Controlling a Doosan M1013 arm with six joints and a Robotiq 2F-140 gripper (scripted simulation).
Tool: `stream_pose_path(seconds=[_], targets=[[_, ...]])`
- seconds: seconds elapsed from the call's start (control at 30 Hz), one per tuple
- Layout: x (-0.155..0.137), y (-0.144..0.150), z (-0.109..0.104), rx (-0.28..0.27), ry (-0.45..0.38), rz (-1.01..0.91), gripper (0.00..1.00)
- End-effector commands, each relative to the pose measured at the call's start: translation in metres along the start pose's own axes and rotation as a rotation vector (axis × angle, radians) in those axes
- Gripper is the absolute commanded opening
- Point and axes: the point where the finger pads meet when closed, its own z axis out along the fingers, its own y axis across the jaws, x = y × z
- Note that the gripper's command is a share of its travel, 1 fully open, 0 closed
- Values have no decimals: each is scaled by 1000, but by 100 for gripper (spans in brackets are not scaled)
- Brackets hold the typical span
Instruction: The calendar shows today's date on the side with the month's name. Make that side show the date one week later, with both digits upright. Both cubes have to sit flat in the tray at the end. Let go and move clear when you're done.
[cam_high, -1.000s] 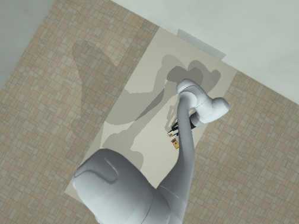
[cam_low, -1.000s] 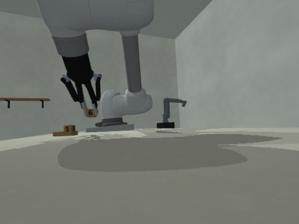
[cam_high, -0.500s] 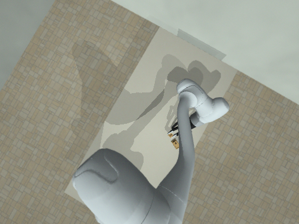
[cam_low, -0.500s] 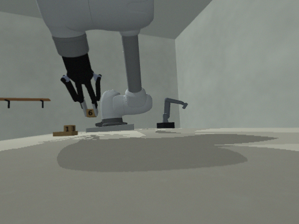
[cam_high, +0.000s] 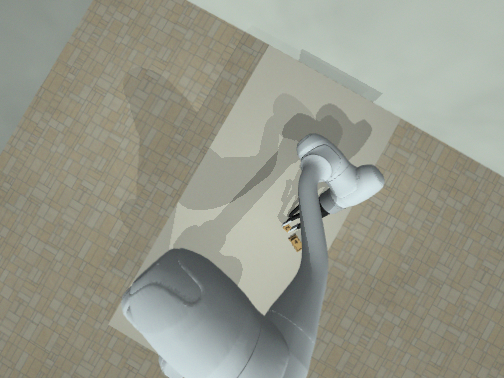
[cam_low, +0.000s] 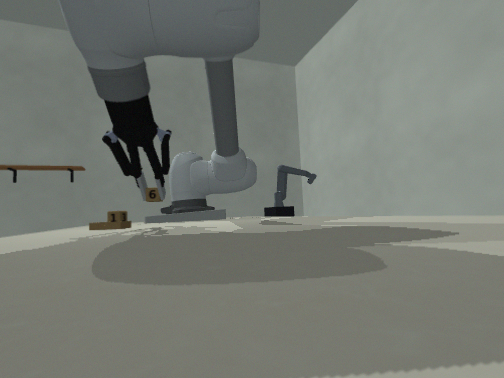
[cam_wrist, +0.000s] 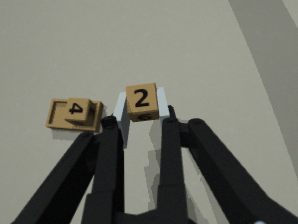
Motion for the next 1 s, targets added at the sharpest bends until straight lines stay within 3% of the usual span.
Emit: stream_pose_path(seconds=[0.0,0.97], targets=[[-1,0,1,0,0,0,25],[-31,0,31,0,0,0,25]])
